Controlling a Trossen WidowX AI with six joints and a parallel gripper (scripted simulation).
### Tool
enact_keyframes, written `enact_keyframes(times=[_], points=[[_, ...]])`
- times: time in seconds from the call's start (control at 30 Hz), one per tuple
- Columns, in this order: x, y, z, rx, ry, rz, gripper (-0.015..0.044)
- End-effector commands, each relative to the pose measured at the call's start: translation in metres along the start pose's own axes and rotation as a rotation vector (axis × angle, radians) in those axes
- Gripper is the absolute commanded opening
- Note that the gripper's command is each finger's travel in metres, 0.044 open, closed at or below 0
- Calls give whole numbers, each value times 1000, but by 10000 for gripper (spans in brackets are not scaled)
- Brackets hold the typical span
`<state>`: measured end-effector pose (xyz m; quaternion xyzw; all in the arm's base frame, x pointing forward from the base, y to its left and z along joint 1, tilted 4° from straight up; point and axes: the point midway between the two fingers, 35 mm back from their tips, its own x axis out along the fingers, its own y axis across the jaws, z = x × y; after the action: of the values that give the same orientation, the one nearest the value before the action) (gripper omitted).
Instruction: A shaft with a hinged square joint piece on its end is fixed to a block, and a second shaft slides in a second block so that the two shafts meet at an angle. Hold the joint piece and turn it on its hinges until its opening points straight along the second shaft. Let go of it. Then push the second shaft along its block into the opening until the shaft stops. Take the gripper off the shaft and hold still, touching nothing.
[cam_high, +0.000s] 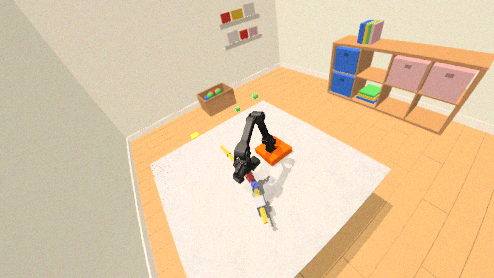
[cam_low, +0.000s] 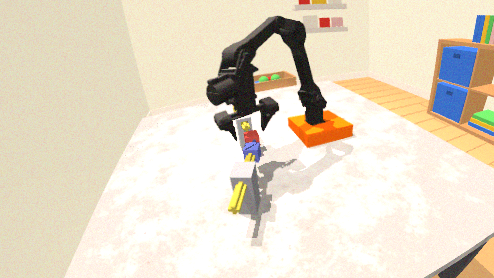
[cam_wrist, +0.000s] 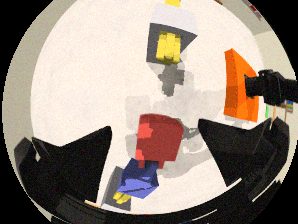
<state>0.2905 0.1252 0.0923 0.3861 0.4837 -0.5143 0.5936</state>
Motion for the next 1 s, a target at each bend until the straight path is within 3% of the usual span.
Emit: enact_keyframes(times=[0.0, 0.97], points=[[-12, 1, 2, -101, 18, 10, 440], [-107, -9, 25, -1076, 96, 137, 440]])
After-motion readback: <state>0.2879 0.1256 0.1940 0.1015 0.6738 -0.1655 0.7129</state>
